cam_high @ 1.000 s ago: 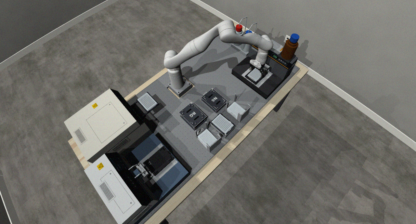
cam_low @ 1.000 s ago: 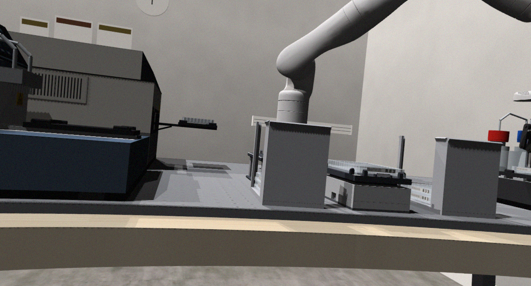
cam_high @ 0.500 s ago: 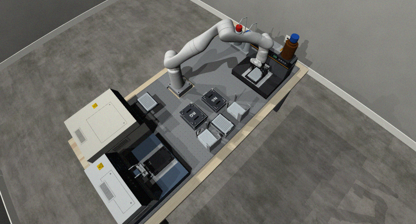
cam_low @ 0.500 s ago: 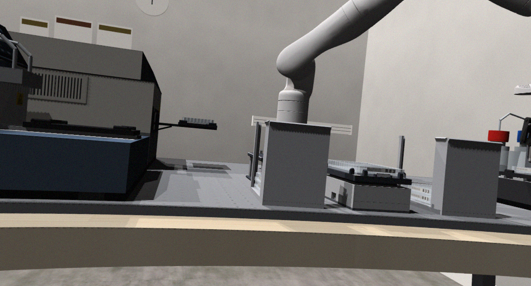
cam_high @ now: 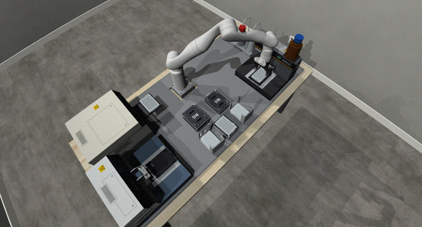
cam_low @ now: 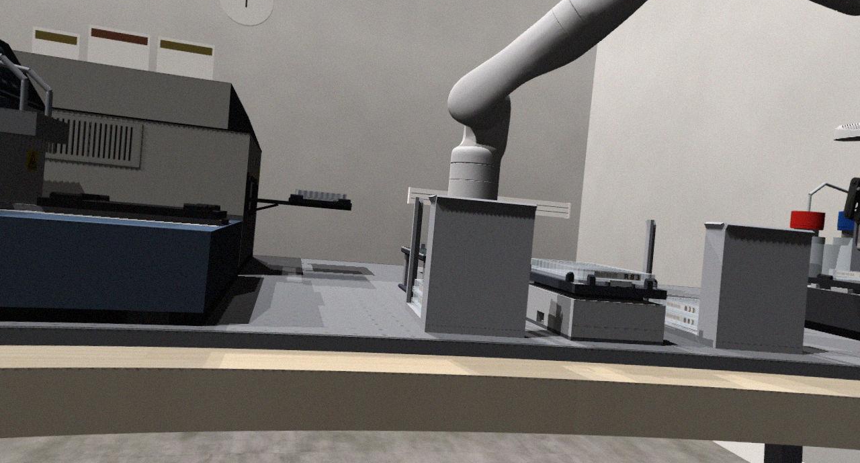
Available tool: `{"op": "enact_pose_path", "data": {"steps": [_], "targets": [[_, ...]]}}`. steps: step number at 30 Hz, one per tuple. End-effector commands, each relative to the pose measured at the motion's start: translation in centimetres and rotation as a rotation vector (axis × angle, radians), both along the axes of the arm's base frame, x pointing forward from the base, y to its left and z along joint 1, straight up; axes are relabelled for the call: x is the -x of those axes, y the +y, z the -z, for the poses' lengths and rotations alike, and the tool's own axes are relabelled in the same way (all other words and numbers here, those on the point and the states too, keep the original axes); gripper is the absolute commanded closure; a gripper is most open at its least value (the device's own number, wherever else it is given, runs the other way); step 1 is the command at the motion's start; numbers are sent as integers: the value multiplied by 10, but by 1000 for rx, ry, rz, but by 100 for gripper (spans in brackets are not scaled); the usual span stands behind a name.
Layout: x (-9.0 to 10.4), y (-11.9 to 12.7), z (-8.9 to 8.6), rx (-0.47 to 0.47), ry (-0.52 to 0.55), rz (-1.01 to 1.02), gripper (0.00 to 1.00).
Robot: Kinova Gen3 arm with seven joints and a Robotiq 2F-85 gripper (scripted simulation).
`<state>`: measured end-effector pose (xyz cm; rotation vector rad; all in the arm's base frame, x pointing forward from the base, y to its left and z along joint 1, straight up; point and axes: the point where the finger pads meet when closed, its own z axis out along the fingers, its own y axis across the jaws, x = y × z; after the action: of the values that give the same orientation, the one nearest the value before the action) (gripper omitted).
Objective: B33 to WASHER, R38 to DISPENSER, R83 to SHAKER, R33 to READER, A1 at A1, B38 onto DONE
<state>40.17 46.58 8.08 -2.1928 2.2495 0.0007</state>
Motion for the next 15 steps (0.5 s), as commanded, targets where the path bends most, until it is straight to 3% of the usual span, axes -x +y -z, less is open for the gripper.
{"op": "enact_pose_path", "data": {"steps": [1, 15], "targets": [[0, 1, -5, -2, -2, 0, 0], [0, 1, -22, -2, -2, 0, 0]]}}
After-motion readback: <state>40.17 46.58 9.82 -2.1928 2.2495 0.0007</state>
